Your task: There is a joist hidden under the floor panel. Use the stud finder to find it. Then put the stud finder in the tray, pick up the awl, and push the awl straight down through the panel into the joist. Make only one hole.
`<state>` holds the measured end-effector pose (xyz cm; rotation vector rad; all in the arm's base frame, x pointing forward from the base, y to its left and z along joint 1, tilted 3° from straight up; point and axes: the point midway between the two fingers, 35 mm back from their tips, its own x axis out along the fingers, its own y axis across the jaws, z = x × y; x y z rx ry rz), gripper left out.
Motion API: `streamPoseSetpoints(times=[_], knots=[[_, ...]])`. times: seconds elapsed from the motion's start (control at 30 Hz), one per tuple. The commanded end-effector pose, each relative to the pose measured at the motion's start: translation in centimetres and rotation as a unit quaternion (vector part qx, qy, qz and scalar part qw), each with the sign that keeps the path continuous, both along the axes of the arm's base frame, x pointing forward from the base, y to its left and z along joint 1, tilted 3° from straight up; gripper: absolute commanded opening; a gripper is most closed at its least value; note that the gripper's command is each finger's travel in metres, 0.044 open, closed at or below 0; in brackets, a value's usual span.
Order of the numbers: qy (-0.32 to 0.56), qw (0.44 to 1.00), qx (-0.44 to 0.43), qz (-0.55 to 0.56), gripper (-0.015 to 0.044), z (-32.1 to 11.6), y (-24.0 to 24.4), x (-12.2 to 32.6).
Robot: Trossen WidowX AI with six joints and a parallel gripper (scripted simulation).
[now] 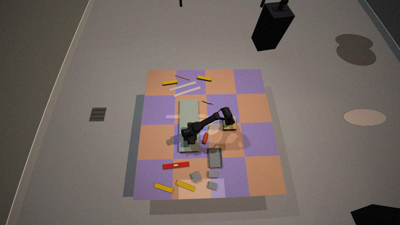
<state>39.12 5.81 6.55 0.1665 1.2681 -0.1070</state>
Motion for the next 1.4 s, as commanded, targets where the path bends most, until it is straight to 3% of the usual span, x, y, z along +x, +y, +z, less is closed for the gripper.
streamPoseSetpoints(times=[0.0,1.37], knots=[[0.0,1.0,-0.005,-0.002,0.0,-0.1,-1.7,-0.3],[0.001,1.0,-0.011,-0.002,0.0,-0.8,-13.7,-2.5]])
